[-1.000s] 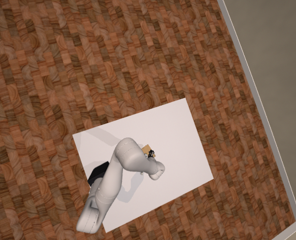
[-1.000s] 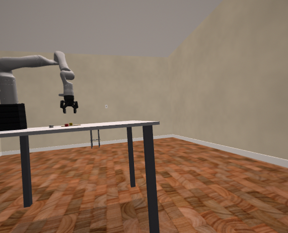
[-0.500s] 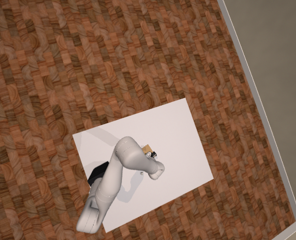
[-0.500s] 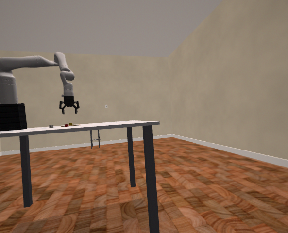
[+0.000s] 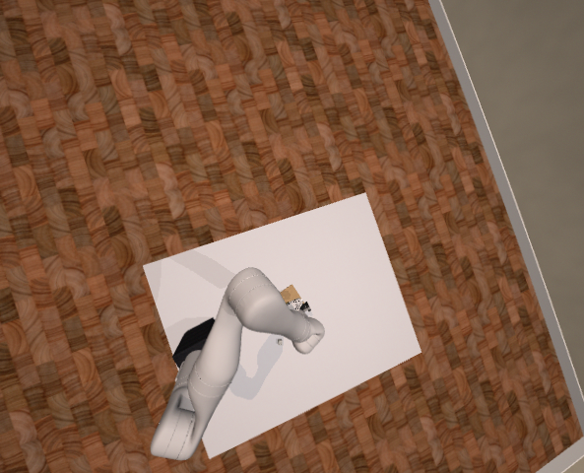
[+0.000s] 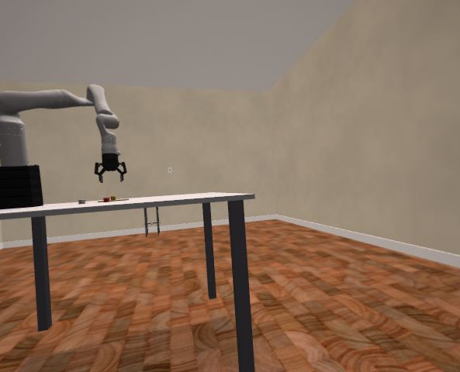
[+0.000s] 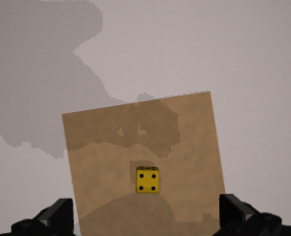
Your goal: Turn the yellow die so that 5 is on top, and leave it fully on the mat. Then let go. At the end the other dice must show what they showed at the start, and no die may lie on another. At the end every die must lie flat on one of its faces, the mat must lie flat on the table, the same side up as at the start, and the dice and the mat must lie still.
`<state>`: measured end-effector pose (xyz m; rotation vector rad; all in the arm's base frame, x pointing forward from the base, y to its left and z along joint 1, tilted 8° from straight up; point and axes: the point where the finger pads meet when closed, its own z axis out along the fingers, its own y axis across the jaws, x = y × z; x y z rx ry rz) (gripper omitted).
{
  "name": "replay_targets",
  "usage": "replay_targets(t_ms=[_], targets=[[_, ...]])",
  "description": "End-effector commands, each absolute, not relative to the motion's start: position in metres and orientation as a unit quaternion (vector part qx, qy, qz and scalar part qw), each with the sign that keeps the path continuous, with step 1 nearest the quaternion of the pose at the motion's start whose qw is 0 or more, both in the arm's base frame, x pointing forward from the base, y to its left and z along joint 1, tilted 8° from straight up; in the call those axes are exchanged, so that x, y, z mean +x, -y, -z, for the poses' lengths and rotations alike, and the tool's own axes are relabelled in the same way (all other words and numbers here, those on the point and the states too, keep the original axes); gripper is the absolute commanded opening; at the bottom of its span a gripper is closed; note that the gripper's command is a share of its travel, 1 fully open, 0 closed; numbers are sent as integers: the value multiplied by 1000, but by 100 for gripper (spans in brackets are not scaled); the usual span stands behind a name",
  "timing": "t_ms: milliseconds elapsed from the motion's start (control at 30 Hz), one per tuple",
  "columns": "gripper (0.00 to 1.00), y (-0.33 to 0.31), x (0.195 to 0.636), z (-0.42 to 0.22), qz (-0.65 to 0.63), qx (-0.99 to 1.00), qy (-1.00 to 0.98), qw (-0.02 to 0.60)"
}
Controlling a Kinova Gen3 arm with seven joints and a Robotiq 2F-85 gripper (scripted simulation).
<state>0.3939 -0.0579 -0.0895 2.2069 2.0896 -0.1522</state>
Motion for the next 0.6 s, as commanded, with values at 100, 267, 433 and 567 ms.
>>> replay_targets(t_ms=[100, 267, 433, 567], targets=[[100, 58, 394, 90, 49, 738, -671, 51], [100, 58, 394, 90, 49, 743, -666, 51], [100, 58, 394, 90, 49, 743, -666, 51], [35, 58, 394, 90, 49, 743, -666, 51]])
